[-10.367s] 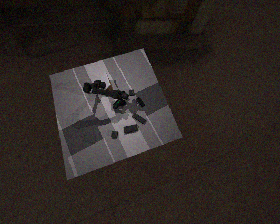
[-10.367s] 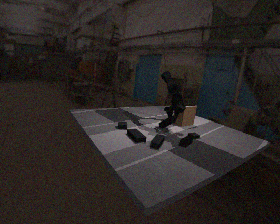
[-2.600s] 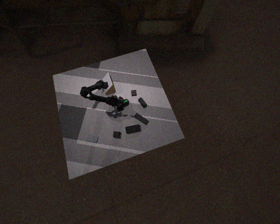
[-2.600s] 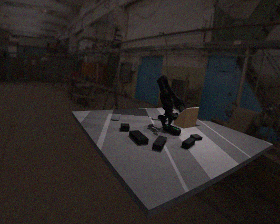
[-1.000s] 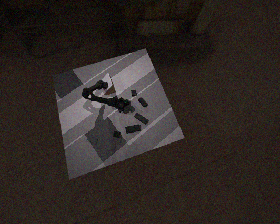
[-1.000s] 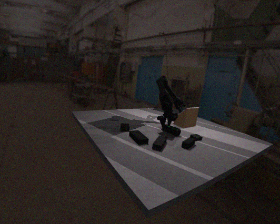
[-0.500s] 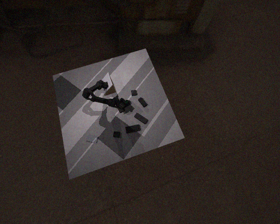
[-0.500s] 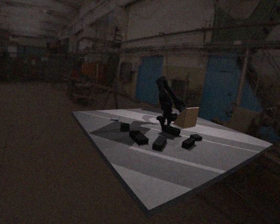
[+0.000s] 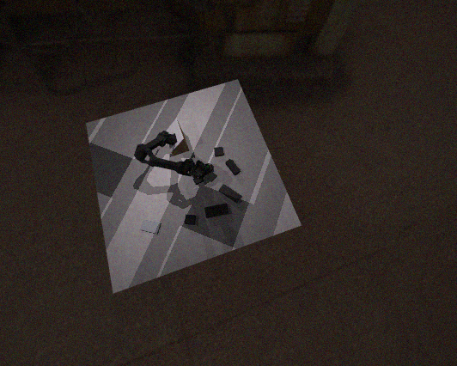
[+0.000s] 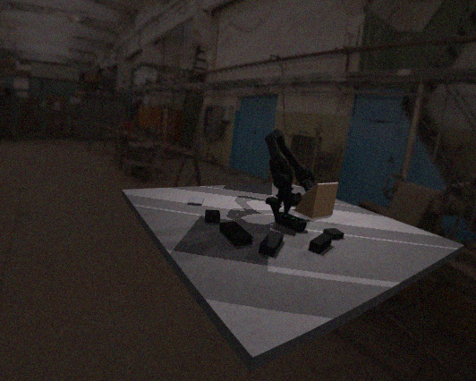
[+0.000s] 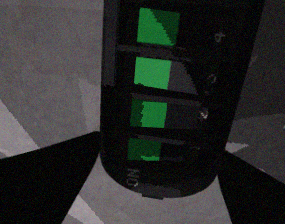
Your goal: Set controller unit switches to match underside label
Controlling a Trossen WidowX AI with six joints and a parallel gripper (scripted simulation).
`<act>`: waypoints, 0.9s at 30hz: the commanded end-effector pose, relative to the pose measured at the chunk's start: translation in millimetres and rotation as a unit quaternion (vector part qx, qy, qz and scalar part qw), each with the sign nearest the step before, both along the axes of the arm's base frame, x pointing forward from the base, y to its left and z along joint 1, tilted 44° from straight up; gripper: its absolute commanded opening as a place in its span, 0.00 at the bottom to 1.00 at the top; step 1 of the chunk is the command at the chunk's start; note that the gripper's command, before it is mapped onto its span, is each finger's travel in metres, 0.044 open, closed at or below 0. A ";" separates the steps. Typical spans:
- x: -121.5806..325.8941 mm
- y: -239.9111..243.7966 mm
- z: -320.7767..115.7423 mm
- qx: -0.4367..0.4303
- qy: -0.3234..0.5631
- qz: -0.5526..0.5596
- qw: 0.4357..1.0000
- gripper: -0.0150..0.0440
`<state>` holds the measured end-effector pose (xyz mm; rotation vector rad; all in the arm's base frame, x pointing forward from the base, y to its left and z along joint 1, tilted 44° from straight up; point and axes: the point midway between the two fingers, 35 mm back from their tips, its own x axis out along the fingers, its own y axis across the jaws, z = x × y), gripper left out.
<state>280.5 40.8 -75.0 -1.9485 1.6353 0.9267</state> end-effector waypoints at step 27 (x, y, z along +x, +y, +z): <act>-65.2 44.7 -11.6 0.006 -0.011 -0.004 1.000 0.51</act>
